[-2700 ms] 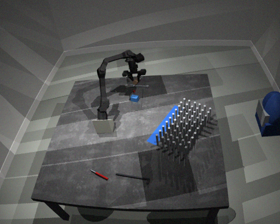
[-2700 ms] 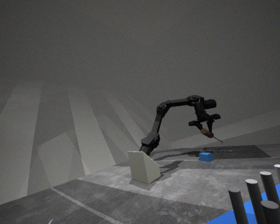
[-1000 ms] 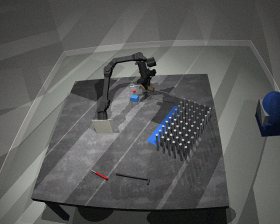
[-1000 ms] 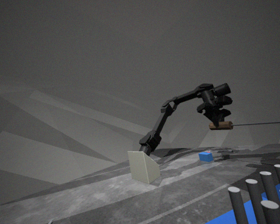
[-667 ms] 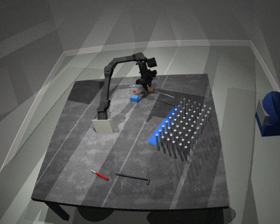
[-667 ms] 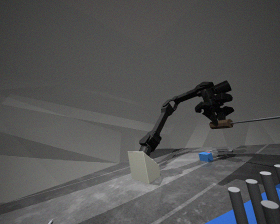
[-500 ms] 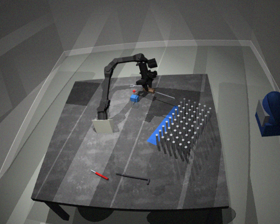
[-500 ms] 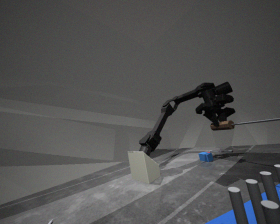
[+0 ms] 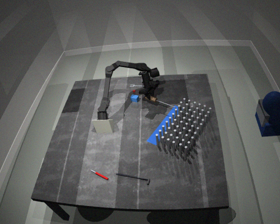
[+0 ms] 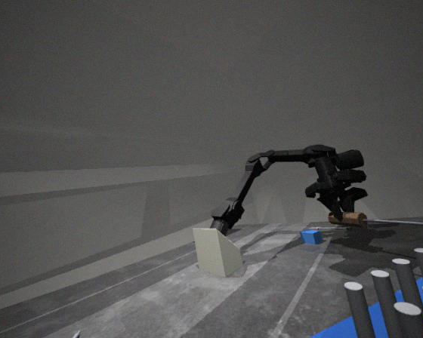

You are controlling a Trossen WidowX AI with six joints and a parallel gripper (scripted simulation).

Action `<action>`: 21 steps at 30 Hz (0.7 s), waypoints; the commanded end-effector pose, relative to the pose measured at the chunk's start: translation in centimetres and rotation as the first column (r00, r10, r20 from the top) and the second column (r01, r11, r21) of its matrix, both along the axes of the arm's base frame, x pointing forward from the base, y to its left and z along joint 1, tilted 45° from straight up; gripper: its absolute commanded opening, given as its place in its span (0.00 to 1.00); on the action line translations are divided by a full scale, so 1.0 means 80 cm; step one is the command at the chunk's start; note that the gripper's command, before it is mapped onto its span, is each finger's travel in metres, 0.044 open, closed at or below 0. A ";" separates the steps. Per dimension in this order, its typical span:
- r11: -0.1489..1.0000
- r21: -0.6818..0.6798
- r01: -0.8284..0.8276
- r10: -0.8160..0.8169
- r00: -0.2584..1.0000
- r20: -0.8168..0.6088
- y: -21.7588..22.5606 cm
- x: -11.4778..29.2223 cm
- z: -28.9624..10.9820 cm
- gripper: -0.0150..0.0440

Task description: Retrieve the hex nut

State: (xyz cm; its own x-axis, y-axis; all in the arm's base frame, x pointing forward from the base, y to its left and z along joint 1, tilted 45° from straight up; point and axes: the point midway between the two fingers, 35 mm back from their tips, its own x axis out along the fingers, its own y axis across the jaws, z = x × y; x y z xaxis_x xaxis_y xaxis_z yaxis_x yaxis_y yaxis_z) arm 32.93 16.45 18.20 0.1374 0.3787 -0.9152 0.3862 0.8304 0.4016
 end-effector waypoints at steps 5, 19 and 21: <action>1.000 -0.001 0.012 -0.012 1.000 0.003 0.040 -0.011 -0.044 0.25; 1.000 0.002 0.013 -0.013 1.000 0.004 0.050 -0.010 -0.058 0.25; 1.000 0.002 0.013 -0.013 1.000 0.004 0.049 -0.008 -0.059 0.25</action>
